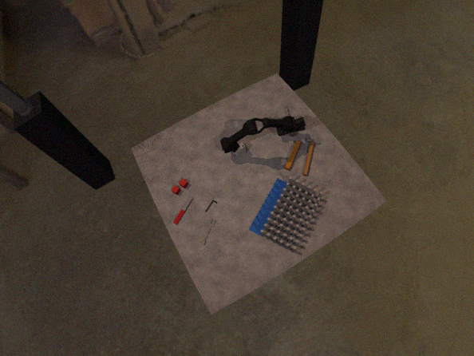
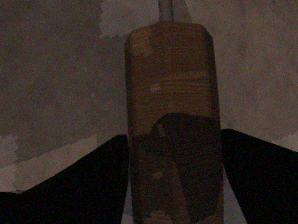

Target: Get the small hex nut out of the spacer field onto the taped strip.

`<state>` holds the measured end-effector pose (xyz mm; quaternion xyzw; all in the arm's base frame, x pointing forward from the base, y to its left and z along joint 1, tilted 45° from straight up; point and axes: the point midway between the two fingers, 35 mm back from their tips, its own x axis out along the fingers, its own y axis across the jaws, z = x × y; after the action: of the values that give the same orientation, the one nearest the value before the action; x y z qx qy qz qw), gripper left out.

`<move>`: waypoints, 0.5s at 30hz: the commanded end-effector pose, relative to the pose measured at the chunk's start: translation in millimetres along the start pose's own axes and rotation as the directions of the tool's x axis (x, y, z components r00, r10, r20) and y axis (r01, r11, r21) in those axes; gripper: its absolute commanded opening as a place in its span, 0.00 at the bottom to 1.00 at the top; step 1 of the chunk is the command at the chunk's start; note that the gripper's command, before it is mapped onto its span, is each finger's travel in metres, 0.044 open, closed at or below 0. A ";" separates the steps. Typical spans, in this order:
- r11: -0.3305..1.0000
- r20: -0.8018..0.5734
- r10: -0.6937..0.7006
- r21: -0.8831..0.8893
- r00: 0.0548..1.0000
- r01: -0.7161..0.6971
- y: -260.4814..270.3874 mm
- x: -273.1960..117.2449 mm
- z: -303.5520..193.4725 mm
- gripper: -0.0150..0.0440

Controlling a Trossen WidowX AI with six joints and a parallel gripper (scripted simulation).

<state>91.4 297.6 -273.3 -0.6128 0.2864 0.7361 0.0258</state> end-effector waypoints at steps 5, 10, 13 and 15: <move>1.000 0.000 0.000 0.000 1.000 0.000 -0.3 -0.3 0.2 0.52; 1.000 0.000 0.000 0.000 1.000 0.000 -0.3 -0.3 0.2 0.74; 1.000 0.000 0.000 0.000 1.000 0.000 -0.3 -0.3 0.2 0.88; 1.000 0.000 0.000 0.000 1.000 0.000 -0.3 -0.3 0.2 0.97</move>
<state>91.4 297.4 -273.3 -0.6128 0.2867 0.7359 0.0255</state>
